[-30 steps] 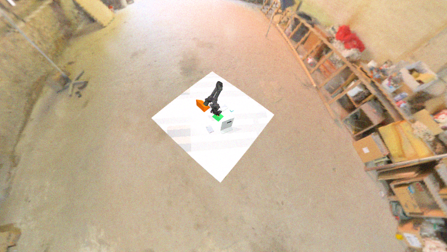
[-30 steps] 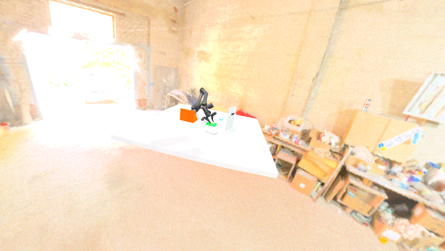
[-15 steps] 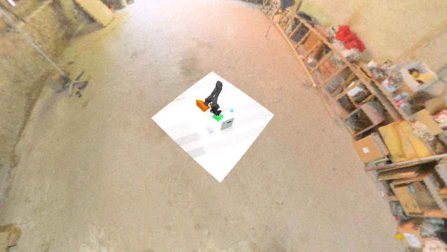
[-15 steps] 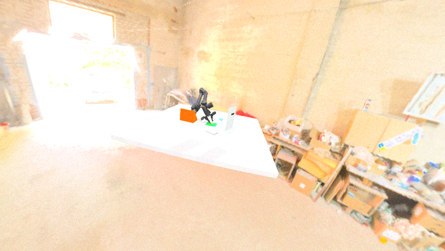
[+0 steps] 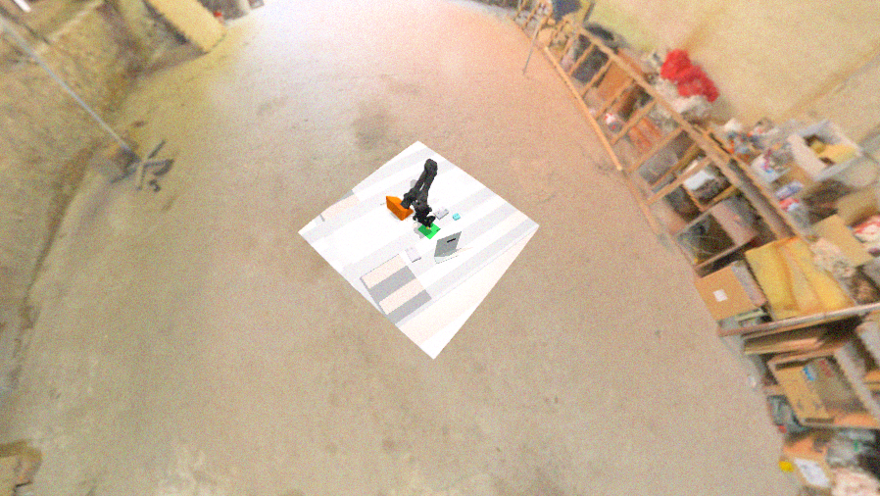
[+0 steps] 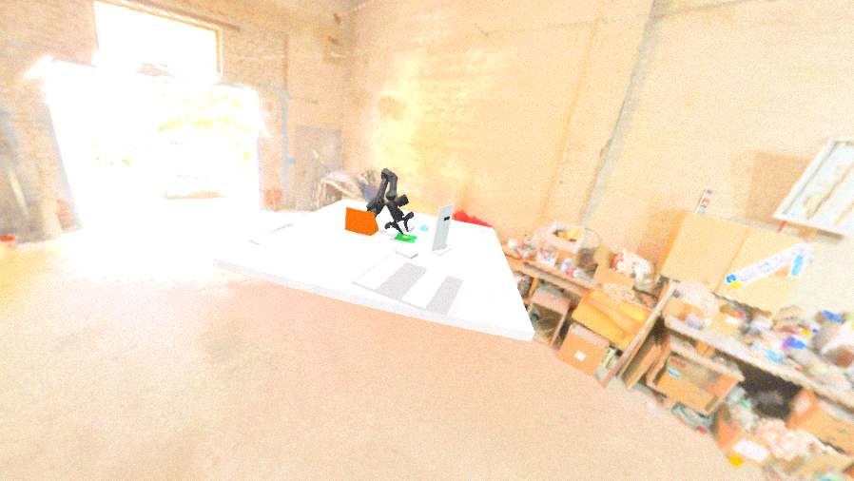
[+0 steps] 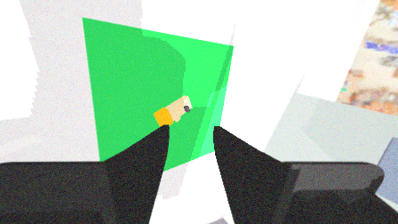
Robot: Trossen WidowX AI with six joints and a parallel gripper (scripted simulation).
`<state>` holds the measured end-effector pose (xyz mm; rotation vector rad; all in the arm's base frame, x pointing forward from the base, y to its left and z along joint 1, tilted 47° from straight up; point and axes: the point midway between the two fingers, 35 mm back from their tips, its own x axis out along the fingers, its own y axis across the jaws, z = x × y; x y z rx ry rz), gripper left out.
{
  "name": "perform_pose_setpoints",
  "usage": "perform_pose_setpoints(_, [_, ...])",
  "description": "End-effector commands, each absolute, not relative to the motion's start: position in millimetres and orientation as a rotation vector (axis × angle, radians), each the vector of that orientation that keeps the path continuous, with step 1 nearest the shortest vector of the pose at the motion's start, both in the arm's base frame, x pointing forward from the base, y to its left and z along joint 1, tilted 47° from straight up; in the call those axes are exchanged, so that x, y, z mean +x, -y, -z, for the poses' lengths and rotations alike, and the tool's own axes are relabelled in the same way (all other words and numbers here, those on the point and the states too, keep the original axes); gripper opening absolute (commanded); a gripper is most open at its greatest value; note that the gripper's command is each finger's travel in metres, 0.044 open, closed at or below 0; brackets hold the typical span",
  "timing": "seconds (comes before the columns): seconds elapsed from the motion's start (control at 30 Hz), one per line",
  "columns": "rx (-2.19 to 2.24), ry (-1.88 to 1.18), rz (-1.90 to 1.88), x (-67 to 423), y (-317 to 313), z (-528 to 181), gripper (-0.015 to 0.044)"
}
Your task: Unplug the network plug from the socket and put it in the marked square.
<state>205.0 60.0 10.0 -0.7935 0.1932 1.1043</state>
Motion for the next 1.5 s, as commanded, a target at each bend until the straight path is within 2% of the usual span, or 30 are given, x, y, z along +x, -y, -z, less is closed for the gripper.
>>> perform_pose_setpoints(0.0, [-0.797,-0.184,-1.102,205,-58,-13,0.0156])
perform_pose_setpoints(1.47, [-0.805,-0.200,-1.104,208,-28,-33,0.0156])
